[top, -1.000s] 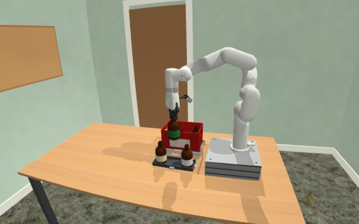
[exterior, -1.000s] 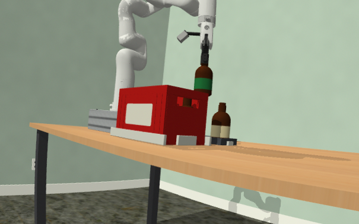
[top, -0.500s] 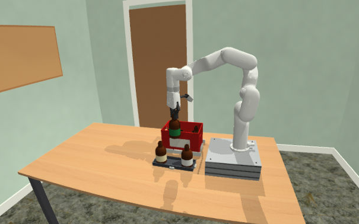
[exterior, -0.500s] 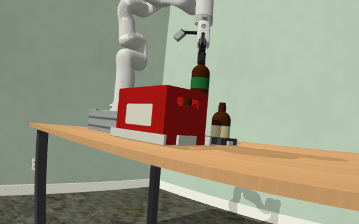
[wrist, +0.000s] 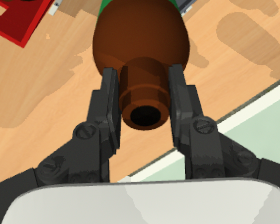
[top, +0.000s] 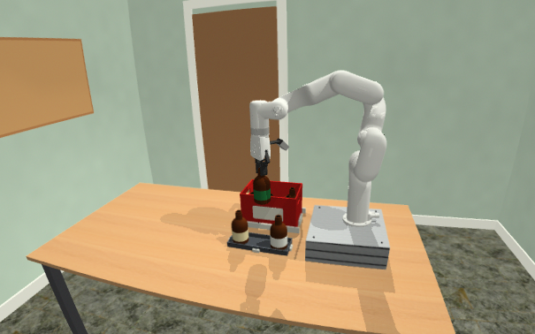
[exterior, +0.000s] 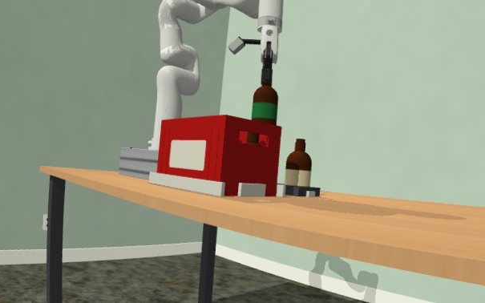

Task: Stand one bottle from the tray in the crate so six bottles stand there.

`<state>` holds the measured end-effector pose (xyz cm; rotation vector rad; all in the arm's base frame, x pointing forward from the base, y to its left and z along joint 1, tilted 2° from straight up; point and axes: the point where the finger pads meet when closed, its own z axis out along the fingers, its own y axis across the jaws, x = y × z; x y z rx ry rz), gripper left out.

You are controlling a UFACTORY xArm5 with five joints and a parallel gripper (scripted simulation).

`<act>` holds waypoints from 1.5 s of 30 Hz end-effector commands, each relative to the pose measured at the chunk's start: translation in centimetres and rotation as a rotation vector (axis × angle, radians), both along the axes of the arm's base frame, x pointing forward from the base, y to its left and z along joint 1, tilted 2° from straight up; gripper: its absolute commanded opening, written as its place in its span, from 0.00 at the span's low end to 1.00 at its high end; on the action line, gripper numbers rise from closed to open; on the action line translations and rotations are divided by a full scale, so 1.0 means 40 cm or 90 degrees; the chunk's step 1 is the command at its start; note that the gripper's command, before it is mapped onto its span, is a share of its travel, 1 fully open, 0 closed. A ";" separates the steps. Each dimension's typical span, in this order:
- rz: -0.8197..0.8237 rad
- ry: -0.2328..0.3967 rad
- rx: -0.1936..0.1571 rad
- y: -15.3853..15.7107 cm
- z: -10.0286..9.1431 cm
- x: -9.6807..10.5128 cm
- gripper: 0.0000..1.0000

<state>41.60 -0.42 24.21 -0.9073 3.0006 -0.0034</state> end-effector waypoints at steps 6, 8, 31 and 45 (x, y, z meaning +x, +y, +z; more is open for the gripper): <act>0.000 -0.003 0.000 -0.050 0.005 -0.007 0.00; 0.000 -0.004 -0.001 -0.061 0.005 -0.009 0.00; 0.000 -0.005 -0.002 -0.171 0.008 -0.031 0.00; 0.000 -0.006 -0.003 -0.241 0.010 -0.045 0.00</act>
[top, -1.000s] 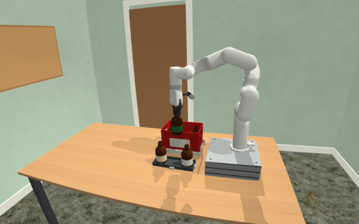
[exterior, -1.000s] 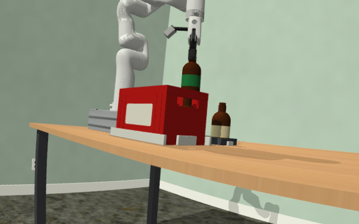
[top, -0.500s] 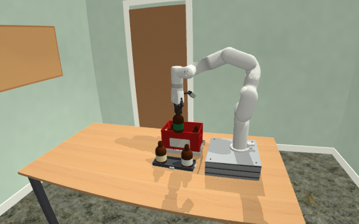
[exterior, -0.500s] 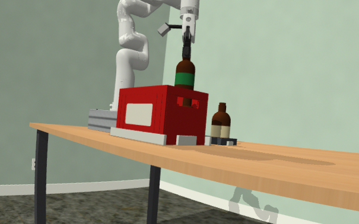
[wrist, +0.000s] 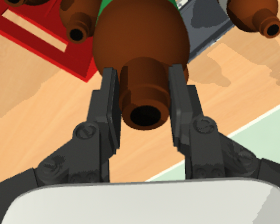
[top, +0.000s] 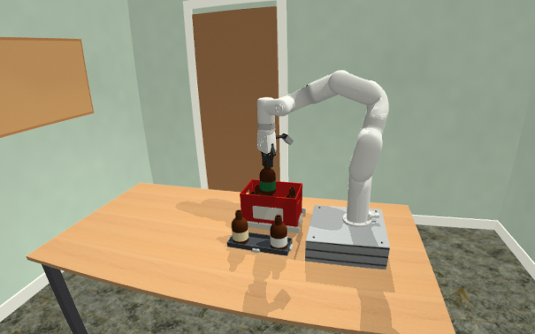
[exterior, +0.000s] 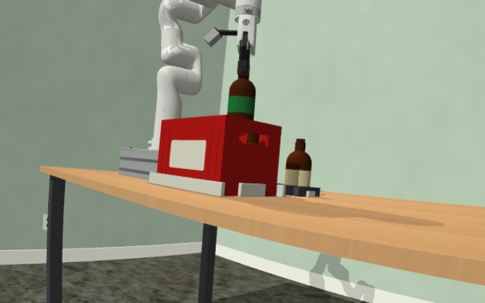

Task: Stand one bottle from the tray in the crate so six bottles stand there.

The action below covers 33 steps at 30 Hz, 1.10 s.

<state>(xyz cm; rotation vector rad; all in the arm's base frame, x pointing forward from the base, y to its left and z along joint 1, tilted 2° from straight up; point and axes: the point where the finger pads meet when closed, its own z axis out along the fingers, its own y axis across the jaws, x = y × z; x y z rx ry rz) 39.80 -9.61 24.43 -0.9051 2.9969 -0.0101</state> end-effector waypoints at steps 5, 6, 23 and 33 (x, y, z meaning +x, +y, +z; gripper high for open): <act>0.000 -0.003 -0.001 -0.040 0.005 -0.005 0.00; 0.000 -0.003 -0.001 -0.046 0.005 -0.006 0.00; 0.000 -0.004 -0.002 -0.126 0.007 -0.022 0.00; 0.000 -0.004 -0.003 -0.169 0.008 -0.030 0.00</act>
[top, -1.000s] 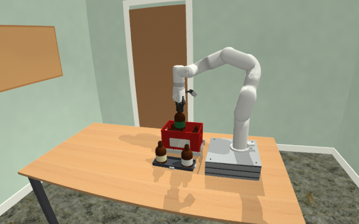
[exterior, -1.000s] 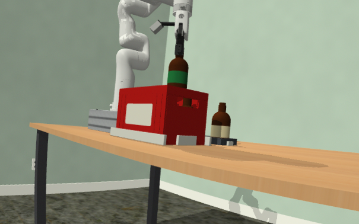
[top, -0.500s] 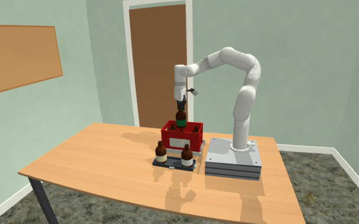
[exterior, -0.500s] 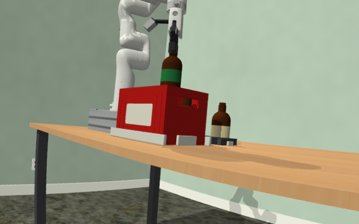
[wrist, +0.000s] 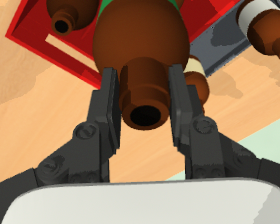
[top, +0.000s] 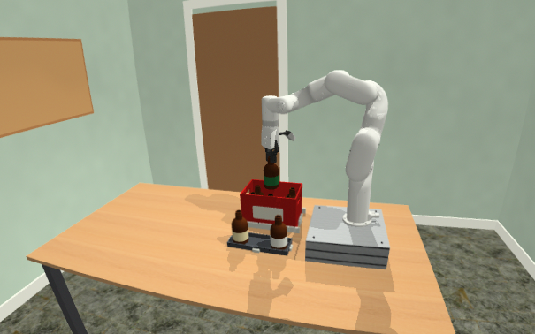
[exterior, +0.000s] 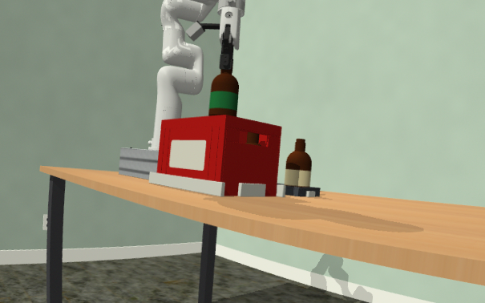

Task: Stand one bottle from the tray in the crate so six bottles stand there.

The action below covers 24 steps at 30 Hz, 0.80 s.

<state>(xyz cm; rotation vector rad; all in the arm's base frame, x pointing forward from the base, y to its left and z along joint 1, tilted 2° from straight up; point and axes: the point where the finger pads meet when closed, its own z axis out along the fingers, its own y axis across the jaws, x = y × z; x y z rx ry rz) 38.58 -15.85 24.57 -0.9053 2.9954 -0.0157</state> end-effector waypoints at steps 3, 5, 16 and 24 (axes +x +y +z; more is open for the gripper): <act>0.000 -0.003 -0.001 -0.022 0.005 -0.002 0.00; 0.000 -0.003 -0.001 -0.030 0.005 -0.003 0.00; 0.000 -0.003 -0.002 -0.071 0.006 -0.011 0.00; 0.000 -0.003 -0.002 -0.089 0.006 -0.015 0.00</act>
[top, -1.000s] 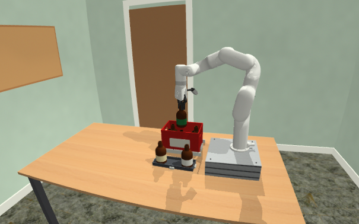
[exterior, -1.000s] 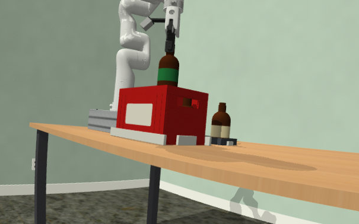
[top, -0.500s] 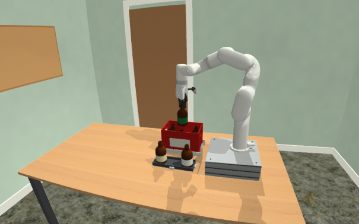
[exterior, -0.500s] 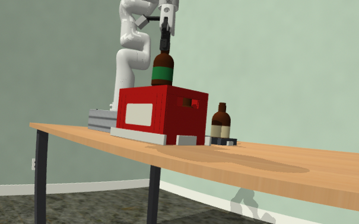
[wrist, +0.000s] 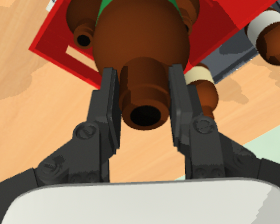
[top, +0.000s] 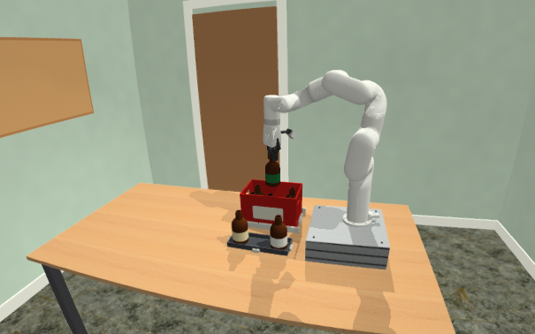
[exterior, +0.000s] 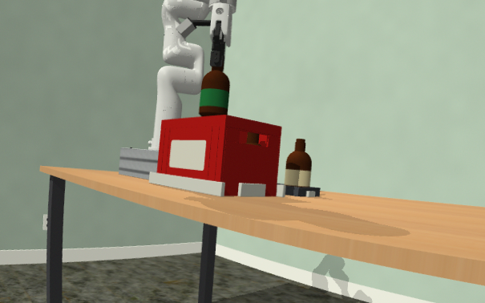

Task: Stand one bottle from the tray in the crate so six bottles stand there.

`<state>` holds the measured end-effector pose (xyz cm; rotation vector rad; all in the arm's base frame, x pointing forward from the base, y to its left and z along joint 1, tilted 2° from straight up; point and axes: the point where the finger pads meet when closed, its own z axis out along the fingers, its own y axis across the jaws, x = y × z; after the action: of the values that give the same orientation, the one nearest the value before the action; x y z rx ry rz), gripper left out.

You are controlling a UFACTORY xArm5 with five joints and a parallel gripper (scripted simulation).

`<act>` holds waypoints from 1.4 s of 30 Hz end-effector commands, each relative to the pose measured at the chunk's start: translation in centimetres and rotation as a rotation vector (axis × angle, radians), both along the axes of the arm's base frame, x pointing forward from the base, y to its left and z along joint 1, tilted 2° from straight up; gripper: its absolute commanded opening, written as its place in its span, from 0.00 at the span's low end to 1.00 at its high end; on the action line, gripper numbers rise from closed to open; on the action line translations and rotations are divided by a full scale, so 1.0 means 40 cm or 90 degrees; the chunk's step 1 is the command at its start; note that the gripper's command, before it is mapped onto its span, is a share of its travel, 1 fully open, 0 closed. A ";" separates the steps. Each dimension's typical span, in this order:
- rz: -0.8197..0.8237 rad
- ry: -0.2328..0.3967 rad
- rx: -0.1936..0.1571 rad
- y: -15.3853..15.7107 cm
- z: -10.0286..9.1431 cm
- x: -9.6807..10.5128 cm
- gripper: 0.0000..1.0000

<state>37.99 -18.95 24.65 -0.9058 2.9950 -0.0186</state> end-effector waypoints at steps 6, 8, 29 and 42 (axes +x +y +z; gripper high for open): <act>0.000 -0.002 -0.002 -0.025 0.005 -0.003 0.00; 0.000 -0.002 -0.002 -0.029 0.005 -0.003 0.00; 0.000 -0.003 -0.002 -0.050 0.005 -0.008 0.00; 0.000 -0.003 -0.002 -0.054 0.005 -0.008 0.00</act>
<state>37.58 -21.05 24.69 -0.9057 2.9951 -0.0203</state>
